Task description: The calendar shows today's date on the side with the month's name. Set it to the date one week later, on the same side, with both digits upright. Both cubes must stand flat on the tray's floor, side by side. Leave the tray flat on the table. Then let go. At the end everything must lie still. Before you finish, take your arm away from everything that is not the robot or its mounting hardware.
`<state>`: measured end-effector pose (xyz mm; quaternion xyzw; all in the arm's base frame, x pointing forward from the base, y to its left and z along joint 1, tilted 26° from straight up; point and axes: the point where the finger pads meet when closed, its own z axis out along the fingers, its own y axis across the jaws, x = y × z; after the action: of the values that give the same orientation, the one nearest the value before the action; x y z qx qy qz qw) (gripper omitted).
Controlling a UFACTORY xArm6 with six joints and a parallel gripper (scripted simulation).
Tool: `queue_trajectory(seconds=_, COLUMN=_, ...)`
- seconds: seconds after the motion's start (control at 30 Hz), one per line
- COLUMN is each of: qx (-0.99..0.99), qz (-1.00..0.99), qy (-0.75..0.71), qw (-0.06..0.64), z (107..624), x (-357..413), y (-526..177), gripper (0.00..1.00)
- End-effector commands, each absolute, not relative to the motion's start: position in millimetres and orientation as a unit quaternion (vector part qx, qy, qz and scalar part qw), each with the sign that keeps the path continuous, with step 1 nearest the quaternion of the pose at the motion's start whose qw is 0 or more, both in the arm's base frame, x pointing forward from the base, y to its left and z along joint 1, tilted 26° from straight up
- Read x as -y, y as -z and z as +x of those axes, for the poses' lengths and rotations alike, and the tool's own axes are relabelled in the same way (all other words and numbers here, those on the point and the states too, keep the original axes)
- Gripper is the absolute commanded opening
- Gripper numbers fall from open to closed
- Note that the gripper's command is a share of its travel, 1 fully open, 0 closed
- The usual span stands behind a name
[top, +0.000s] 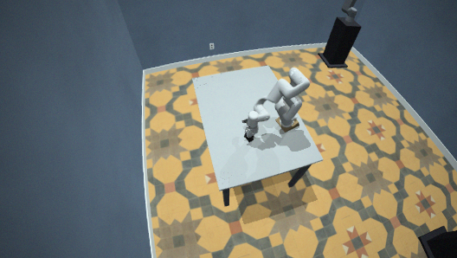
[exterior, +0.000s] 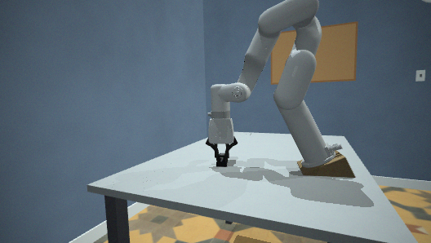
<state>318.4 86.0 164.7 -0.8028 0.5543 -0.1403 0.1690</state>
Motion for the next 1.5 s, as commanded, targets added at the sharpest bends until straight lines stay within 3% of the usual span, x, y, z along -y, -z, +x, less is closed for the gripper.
queue_trajectory(seconds=0.0, qx=-0.554, qz=-0.802, qy=0.142, qw=0.171, z=314, x=-85, y=-180, gripper=0.27)
queue_trajectory(seconds=0.5, qx=-0.554, qz=-0.802, qy=0.142, qw=0.171, z=280, x=-75, y=-251, gripper=0.27)
queue_trajectory(seconds=1.13, qx=-0.538, qz=-0.813, qy=0.145, qw=0.168, z=280, x=-75, y=-253, gripper=0.27)
queue_trajectory(seconds=1.47, qx=-0.406, qz=-0.886, qy=0.170, qw=0.144, z=279, x=-75, y=-253, gripper=0.27)
